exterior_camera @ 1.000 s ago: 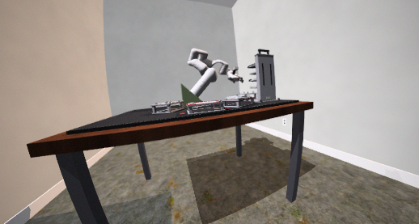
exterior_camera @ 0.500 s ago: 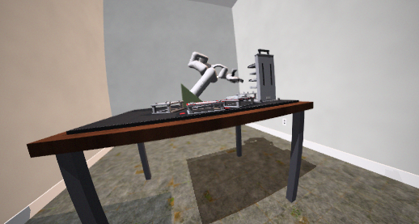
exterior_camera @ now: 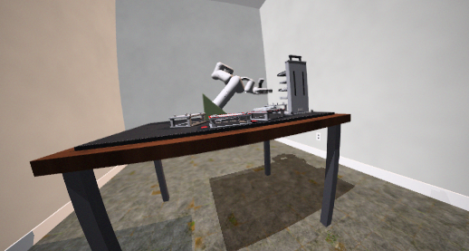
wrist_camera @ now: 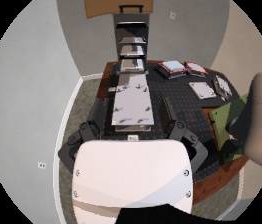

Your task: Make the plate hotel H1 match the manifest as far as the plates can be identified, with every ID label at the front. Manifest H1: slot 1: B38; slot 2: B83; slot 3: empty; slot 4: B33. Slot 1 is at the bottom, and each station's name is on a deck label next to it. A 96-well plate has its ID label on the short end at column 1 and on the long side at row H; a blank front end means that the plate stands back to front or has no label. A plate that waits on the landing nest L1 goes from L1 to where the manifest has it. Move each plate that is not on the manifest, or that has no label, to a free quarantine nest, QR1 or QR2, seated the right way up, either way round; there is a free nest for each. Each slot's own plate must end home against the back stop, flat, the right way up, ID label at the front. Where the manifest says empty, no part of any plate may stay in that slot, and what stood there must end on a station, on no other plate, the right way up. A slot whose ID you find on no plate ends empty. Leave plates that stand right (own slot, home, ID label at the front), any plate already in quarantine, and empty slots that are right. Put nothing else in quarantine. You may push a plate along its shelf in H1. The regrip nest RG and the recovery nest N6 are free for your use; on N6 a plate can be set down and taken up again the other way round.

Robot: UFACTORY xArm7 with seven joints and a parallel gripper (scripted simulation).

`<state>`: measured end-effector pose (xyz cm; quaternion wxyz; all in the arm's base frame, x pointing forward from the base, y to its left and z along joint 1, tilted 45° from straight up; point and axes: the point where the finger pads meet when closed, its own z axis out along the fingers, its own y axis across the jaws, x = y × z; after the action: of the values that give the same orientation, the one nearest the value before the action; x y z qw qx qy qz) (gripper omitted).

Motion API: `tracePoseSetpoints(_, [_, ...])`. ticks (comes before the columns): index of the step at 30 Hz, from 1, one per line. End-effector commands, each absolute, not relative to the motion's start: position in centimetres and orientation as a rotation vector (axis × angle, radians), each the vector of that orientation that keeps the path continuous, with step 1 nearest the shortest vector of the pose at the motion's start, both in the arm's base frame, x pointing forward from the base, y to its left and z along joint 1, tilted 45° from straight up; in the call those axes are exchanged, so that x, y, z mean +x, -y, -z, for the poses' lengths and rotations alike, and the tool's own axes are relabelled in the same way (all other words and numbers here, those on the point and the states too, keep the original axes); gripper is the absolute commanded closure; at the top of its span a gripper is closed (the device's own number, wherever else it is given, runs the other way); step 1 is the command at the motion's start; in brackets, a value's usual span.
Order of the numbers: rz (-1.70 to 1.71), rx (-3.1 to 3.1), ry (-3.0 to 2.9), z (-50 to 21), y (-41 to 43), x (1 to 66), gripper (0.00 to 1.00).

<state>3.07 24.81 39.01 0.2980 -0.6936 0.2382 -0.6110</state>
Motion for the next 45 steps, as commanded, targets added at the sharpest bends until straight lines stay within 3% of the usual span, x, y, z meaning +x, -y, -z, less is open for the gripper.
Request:
tracePoseSetpoints(1, [1.683, -1.8, -0.661, -39.1, -24.8, 3.1, 0.0])
tracePoseSetpoints(18, [1.77, -1.734, -0.698, -39.1, -24.8, 3.1, 0.0])
tracePoseSetpoints(45, [1.77, -1.734, -0.698, -41.6, -22.5, 8.8, 0.0])
